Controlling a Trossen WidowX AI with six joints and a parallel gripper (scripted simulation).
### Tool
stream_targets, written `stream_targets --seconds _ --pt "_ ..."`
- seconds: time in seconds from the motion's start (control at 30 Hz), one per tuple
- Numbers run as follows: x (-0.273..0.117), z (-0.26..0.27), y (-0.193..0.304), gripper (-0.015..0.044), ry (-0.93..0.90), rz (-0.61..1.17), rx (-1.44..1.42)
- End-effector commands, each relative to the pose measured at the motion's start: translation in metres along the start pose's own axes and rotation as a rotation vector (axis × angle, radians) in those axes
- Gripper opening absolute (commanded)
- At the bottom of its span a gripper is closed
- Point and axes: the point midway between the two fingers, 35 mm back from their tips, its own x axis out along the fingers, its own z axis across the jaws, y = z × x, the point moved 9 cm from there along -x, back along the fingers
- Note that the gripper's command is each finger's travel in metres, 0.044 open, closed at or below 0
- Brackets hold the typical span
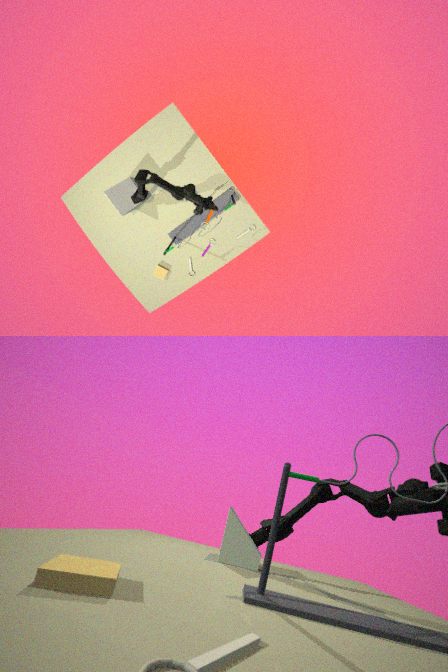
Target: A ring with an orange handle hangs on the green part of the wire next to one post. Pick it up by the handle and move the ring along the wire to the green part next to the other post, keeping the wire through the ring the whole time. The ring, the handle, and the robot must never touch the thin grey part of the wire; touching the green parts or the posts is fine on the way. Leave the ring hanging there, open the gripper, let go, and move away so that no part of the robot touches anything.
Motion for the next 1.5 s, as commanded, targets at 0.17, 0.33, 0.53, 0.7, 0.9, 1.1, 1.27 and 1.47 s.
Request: stream_targets --seconds 0.17,0.33,0.53,0.7,0.9,1.1,1.27,1.47 --pt "-0.006 -0.023 -0.005 -0.0150 0.115 0.026 -0.197" --pt "-0.010 -0.034 -0.010 -0.0150 0.177 0.040 -0.304" --pt "-0.015 -0.047 -0.017 -0.0150 0.253 0.057 -0.433" --pt "-0.021 -0.056 -0.024 -0.0150 0.316 0.071 -0.540" --pt "-0.028 -0.066 -0.034 -0.0150 0.392 0.087 -0.669" --pt "-0.035 -0.074 -0.046 -0.0150 0.468 0.104 -0.798" --pt "-0.042 -0.080 -0.056 -0.0150 0.531 0.117 -0.904" --pt "-0.050 -0.084 -0.068 -0.0150 0.604 0.133 -1.029"
